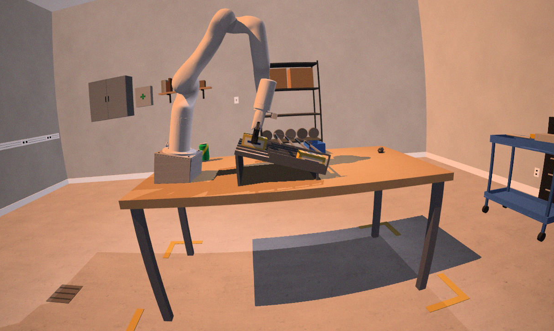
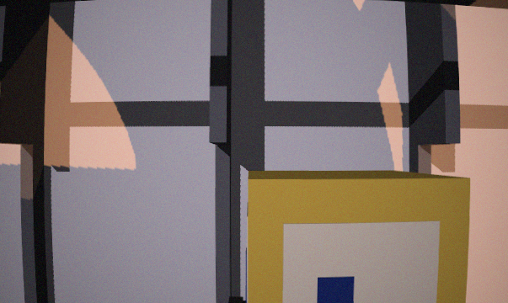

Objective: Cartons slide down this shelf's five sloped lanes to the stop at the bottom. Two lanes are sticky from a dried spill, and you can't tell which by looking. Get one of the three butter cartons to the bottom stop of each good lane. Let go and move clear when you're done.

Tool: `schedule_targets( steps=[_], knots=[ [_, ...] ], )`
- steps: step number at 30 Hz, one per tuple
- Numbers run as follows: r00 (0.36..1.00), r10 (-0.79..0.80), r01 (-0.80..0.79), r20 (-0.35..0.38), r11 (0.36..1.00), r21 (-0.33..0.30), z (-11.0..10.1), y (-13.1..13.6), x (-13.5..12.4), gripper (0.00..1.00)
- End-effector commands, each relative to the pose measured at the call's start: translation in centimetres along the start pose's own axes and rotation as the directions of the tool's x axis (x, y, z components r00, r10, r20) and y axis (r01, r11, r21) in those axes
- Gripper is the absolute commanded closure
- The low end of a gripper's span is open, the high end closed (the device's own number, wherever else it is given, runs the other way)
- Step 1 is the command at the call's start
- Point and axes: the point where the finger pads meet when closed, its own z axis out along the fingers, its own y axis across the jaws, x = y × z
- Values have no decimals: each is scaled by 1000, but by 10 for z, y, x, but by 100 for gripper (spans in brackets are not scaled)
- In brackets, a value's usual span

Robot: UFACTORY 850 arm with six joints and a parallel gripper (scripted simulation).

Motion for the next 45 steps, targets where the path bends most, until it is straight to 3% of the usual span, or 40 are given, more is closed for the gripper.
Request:
schedule_targets(
  steps=[1, 25, 26, 45],
  knots=[
    [1000, 0, 0, -1, 1000, 0, 0, 0, 1, 100],
    [1000, 0, 0, -1, 1000, 0, 0, -1, 1, 100],
    [1000, 0, 0, -1, 1000, 0, 0, -1, 1, 25],
    [1000, 0, 0, -1, 1000, 0, 0, -1, 1, 23]
  ],
)
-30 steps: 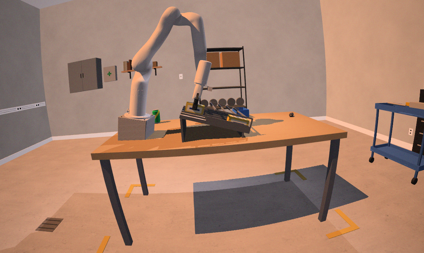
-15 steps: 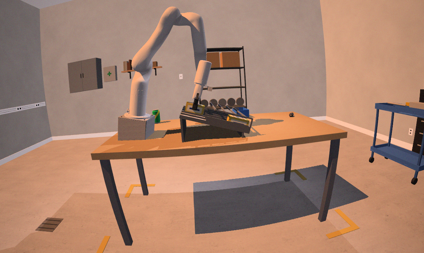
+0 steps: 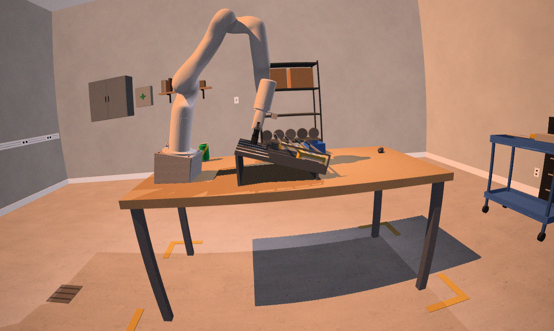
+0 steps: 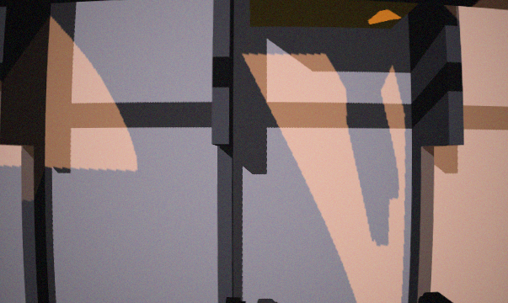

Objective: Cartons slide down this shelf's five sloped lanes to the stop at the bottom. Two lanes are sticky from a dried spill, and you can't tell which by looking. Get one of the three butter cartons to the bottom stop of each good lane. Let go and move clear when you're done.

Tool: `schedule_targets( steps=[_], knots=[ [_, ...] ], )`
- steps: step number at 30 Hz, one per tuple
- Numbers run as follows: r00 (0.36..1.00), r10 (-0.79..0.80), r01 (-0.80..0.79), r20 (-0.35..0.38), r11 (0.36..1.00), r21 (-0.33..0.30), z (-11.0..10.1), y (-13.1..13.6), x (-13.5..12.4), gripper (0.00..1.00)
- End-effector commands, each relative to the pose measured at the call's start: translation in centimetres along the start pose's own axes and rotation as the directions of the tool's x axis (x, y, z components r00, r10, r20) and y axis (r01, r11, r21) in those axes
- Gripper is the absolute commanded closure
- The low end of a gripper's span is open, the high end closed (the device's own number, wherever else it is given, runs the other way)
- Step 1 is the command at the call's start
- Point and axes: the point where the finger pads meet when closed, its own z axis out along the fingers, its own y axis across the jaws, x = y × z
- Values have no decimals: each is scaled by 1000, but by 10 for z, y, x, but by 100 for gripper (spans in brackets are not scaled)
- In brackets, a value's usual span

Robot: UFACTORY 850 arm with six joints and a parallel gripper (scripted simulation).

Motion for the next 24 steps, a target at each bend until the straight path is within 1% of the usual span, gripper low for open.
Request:
schedule_targets(
  steps=[1, 24],
  knots=[
    [1000, 0, 0, -1, 1000, 0, -1, 0, 1, 23],
    [1000, 0, 0, -1, 1000, 0, -1, 0, 1, 22]
  ],
)
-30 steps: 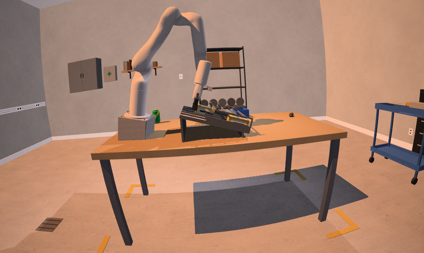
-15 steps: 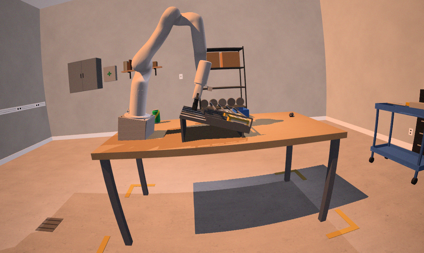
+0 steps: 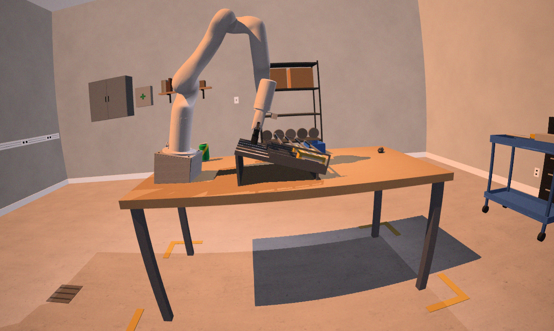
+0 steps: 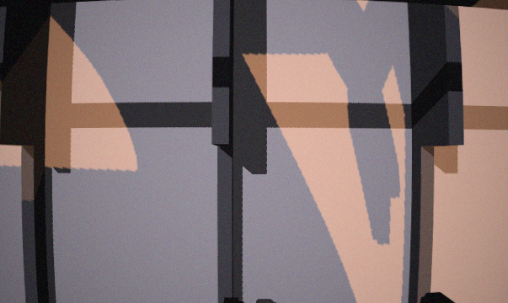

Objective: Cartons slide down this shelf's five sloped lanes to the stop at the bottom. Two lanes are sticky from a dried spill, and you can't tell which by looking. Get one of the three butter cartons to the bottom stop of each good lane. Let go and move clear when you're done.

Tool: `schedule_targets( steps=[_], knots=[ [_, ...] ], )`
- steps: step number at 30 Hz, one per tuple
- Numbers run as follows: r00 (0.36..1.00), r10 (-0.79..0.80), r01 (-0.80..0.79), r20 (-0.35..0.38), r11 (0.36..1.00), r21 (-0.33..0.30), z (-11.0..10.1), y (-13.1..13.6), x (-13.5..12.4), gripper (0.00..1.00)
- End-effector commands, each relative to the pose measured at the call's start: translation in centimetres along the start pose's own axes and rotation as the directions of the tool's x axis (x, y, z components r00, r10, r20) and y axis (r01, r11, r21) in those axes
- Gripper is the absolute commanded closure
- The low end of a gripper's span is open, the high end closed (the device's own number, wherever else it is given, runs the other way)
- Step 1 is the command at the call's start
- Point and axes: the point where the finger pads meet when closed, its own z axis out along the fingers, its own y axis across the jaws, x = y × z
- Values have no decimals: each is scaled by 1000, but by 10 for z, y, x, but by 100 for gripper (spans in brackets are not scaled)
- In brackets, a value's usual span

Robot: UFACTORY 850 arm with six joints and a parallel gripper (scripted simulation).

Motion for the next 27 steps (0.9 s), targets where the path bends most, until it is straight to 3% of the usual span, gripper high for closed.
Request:
schedule_targets(
  steps=[1, 27],
  knots=[
    [1000, 0, 0, -1, 1000, 0, -1, 0, 1, 22],
    [1000, 0, 0, -1, 1000, 0, -1, 0, 1, 19]
  ],
)
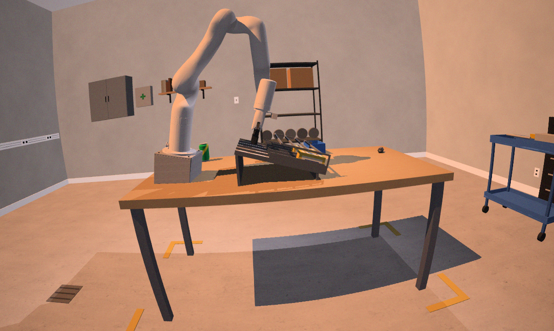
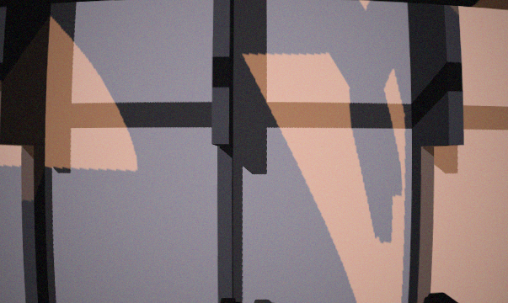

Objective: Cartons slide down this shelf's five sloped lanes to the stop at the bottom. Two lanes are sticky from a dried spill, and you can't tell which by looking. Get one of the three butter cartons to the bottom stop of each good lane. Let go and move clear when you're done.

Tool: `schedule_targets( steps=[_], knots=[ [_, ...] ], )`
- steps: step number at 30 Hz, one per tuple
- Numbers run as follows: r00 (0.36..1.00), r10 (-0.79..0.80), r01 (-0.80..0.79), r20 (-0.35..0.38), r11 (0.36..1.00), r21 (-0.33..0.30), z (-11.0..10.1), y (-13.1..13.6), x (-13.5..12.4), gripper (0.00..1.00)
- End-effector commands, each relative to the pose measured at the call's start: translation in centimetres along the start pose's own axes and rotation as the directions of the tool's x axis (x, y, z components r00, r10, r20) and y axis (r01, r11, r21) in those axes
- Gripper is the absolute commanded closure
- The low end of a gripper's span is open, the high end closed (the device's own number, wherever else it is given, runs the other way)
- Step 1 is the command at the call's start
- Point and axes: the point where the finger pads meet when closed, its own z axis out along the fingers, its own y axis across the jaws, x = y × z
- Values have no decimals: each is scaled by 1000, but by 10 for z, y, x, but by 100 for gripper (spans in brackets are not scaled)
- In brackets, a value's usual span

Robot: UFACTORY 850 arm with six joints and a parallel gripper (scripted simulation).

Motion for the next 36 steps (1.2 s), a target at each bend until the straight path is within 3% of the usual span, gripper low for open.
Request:
schedule_targets(
  steps=[1, 36],
  knots=[
    [1000, 0, 0, -1, 1000, 0, -1, 0, 1, 19],
    [1000, 0, 0, -1, 1000, 0, -1, 0, 1, 16]
  ],
)
